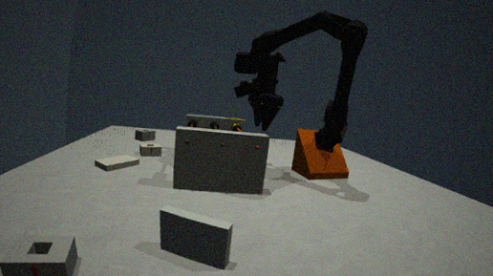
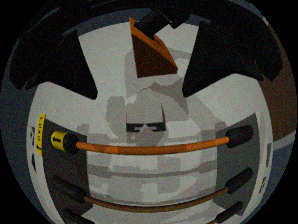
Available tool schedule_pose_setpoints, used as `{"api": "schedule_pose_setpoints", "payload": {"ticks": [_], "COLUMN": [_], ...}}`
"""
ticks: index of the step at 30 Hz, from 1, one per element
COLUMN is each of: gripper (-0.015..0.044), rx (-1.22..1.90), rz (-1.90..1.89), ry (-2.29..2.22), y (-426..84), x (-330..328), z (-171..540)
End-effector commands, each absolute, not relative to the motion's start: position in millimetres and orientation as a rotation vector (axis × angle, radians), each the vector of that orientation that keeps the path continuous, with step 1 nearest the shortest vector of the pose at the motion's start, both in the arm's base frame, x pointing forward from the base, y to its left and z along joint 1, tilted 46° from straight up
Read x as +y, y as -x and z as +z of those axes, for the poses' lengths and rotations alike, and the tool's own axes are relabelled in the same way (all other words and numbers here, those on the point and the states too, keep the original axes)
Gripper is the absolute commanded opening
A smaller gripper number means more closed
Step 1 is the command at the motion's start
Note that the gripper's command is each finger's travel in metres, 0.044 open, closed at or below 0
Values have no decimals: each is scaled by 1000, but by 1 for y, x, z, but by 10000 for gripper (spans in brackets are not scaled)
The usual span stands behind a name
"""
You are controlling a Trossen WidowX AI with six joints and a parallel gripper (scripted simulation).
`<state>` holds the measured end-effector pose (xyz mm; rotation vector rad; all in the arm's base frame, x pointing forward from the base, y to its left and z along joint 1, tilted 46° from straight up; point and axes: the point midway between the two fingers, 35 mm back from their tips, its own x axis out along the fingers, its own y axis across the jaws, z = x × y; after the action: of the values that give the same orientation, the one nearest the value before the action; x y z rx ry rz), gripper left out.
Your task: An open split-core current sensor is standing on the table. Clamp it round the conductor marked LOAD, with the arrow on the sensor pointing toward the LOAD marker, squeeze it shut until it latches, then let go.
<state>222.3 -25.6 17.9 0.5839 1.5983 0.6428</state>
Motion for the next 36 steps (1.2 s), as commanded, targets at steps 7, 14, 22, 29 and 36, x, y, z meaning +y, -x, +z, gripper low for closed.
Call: {"api": "schedule_pose_setpoints", "payload": {"ticks": [7,14,22,29,36], "gripper": [440,440,440,440,440], "rx": [1600,1600,1599,1599,1599], "rz": [666,666,666,667,669], "ry": [-580,-580,-580,-581,-582], "y": [-219,-218,-216,-214,-212], "x": [-13,-5,5,13,21], "z": [10,2,-7,-15,-22]}}
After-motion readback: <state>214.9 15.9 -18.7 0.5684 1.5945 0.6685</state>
